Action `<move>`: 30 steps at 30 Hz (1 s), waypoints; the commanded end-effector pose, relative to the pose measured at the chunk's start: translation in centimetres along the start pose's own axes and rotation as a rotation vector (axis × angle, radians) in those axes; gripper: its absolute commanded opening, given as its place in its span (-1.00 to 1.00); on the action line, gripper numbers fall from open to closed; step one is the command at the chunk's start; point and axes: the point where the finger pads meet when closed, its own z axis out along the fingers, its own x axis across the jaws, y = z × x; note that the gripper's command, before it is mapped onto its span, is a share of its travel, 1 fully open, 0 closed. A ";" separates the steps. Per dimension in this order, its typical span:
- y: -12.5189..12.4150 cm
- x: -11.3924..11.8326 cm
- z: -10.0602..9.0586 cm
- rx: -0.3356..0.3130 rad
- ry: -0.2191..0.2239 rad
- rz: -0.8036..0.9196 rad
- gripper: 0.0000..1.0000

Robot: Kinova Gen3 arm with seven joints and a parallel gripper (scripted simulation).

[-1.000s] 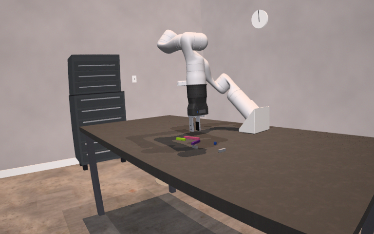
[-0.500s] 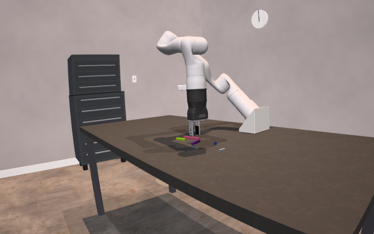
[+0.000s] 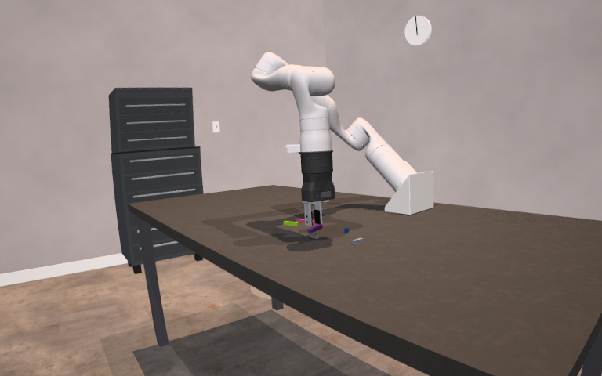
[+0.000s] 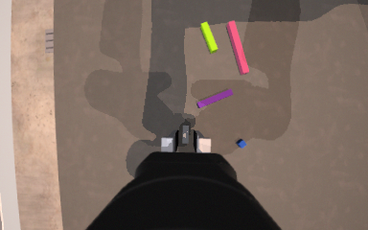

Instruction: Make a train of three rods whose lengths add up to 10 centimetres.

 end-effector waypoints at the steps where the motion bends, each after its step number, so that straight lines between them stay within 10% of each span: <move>1: 0.0 0.0 0.8 0.000 0.002 0.003 0.07; 30: 0.0 0.0 1.4 0.000 0.002 0.003 0.07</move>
